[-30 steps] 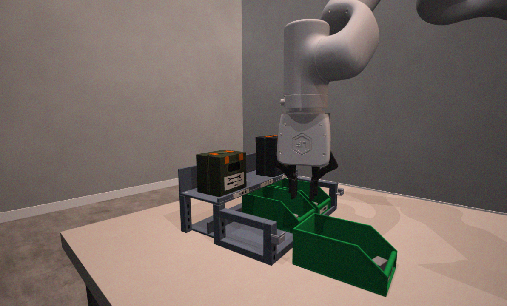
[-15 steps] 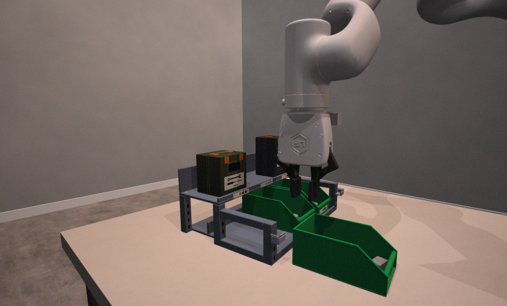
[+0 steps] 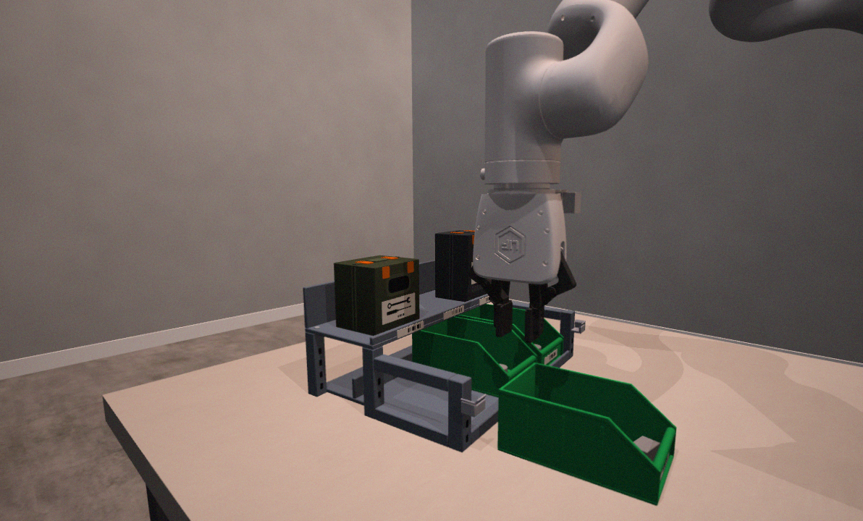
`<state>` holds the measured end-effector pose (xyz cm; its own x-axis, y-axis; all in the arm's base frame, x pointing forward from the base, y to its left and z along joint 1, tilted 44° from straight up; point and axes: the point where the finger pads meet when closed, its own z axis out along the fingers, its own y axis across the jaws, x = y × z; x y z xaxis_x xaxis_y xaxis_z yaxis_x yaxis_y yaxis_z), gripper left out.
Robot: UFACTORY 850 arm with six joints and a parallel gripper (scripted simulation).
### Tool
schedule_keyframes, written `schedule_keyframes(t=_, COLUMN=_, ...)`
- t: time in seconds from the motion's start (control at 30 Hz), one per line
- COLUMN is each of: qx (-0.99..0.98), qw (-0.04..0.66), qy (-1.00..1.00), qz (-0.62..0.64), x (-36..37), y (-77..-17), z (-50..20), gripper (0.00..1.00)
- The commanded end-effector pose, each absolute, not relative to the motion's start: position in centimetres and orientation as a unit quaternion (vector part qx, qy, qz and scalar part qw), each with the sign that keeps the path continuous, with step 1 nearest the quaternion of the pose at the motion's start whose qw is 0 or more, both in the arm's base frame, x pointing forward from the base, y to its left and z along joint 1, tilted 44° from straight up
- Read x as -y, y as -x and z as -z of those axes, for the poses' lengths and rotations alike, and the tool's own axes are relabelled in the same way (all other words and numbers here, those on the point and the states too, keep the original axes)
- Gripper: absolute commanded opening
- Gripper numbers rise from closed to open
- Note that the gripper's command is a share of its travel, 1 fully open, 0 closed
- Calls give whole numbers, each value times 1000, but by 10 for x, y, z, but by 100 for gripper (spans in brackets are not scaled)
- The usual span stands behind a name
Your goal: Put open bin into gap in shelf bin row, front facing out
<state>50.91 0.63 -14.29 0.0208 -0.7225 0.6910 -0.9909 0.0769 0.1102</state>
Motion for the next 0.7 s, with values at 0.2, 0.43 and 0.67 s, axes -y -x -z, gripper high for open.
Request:
schedule_keyframes(t=0.2, qx=665, qw=309, qy=-644, qz=-217, x=-7, y=-510, z=142, gripper=34)
schedule_keyframes(t=0.43, qx=670, qw=307, qy=-640, qz=-219, x=-6, y=-507, z=141, gripper=34)
schedule_keyframes(t=0.67, qx=670, qw=307, qy=-640, qz=-219, x=-6, y=-507, z=141, gripper=34)
